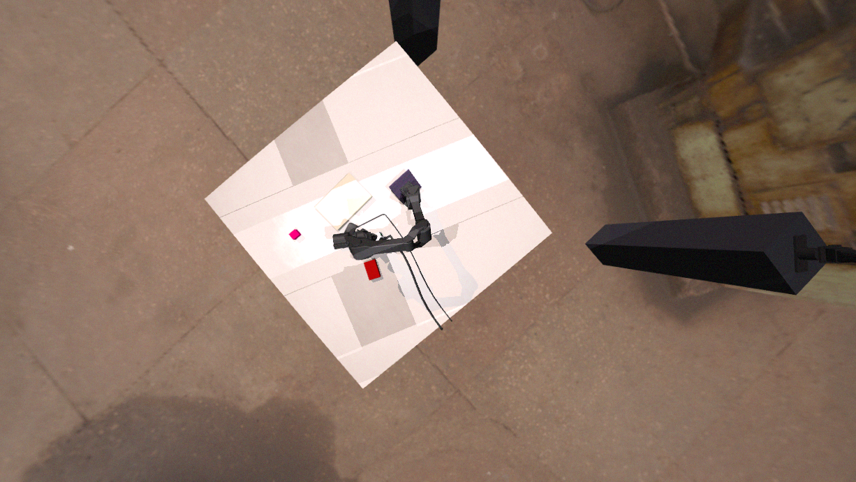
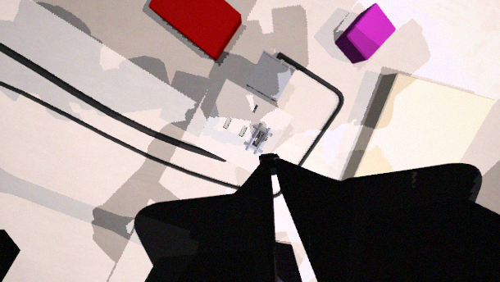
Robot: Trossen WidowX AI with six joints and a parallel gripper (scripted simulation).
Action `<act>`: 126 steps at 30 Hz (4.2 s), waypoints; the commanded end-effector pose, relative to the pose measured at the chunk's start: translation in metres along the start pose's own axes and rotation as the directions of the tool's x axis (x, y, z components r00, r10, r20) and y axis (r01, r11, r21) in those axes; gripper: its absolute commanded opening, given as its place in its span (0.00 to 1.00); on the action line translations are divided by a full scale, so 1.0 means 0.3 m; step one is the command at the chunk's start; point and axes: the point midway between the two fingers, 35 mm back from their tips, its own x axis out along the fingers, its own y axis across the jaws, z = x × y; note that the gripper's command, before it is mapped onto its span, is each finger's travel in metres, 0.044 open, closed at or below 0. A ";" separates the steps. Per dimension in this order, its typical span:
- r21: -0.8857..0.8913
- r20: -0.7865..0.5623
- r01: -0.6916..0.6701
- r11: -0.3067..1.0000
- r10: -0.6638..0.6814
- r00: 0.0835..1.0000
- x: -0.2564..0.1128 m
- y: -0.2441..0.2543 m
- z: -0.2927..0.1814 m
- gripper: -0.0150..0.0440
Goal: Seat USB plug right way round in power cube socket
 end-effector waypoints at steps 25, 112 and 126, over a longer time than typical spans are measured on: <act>-0.678 0.000 0.000 0.735 -0.001 1.000 0.001 0.000 0.000 0.25; -0.796 0.001 0.000 0.605 0.001 1.000 0.027 0.025 0.015 0.25; -0.798 0.001 0.000 0.603 0.001 1.000 0.032 0.030 0.019 0.25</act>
